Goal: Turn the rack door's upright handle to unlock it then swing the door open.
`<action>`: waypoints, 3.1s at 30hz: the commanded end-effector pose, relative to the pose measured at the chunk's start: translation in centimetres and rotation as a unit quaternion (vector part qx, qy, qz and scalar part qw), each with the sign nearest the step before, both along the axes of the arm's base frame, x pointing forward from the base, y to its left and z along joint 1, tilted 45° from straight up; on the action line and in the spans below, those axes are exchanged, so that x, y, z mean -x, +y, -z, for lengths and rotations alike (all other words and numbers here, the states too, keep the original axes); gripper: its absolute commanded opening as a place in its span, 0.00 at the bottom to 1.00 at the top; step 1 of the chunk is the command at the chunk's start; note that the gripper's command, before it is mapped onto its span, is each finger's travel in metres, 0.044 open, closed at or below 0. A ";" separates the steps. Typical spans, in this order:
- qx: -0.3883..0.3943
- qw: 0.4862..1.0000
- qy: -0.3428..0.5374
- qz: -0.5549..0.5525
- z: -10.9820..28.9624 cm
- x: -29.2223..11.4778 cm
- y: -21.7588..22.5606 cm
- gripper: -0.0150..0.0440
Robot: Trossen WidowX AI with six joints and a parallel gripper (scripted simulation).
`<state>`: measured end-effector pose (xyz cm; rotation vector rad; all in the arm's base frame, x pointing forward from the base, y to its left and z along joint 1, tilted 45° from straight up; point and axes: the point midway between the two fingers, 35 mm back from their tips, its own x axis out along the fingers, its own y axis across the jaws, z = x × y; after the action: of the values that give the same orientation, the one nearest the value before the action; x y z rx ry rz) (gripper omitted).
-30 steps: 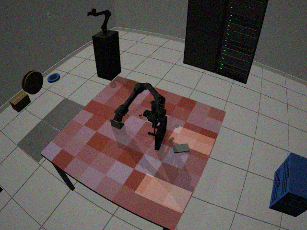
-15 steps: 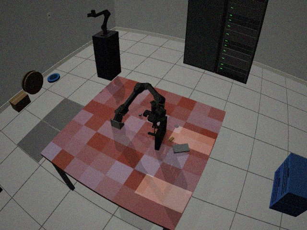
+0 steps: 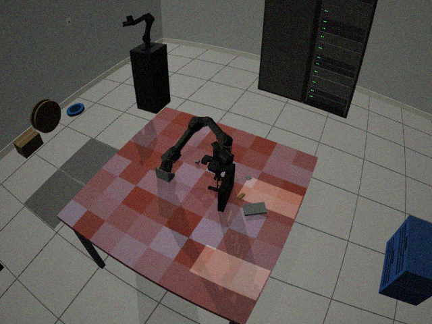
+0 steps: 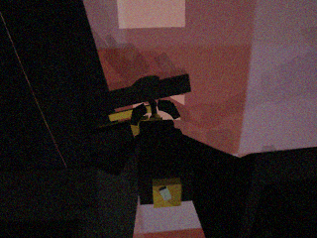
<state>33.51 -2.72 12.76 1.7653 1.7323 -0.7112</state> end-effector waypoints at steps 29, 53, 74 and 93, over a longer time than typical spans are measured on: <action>0.005 0.960 -0.197 -0.201 1.8 2.9 -1.6 0.28; 0.010 0.894 -0.314 -0.320 4.6 5.8 -4.4 0.28; 0.014 0.812 -0.408 -0.416 7.7 7.2 -7.5 0.28; 0.018 0.713 -0.490 -0.500 10.8 7.2 -10.7 0.28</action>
<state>26.12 -12.72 2.68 0.6769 1.4892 0.5375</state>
